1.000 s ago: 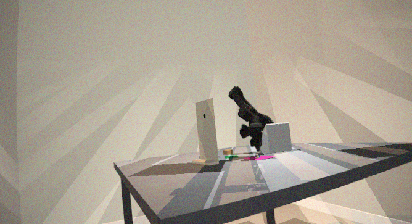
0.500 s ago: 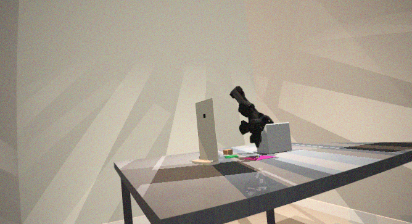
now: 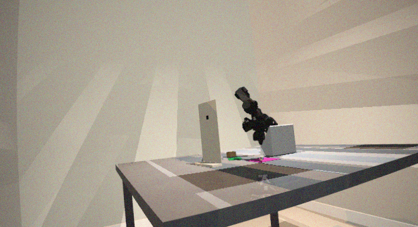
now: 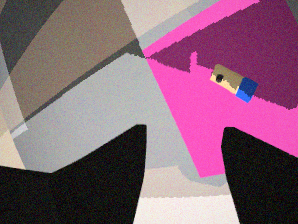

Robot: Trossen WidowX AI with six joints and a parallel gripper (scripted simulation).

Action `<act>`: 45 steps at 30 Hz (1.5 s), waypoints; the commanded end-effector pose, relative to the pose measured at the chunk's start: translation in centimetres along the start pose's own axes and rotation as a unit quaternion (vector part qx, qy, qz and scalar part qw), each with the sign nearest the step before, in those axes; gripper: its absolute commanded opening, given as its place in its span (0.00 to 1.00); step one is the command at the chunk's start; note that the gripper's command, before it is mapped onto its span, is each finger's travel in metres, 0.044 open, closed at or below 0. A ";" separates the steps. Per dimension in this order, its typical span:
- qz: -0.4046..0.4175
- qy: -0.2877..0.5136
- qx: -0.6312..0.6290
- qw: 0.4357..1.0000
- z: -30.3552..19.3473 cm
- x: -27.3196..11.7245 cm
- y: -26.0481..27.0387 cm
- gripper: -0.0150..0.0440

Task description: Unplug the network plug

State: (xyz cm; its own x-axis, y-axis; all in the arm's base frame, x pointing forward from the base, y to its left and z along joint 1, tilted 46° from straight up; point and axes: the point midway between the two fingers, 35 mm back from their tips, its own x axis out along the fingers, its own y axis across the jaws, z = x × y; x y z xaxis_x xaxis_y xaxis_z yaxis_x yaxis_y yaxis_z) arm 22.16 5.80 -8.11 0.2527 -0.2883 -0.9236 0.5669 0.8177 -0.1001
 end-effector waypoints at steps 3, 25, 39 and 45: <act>0.003 -0.003 0.003 1.000 0.1 -1.1 0.6 0.52; 0.000 -0.001 0.000 1.000 -0.2 -3.7 2.0 0.52; 0.002 -0.001 0.002 1.000 0.0 -7.4 5.1 0.52; 0.002 -0.001 0.002 1.000 0.0 -9.2 6.2 0.52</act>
State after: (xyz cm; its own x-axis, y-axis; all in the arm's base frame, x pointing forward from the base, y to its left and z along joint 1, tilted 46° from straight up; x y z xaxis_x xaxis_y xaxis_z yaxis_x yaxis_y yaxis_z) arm 23.25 12.70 -1.31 0.2511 -0.2881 -0.9241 0.5659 0.8182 -0.1013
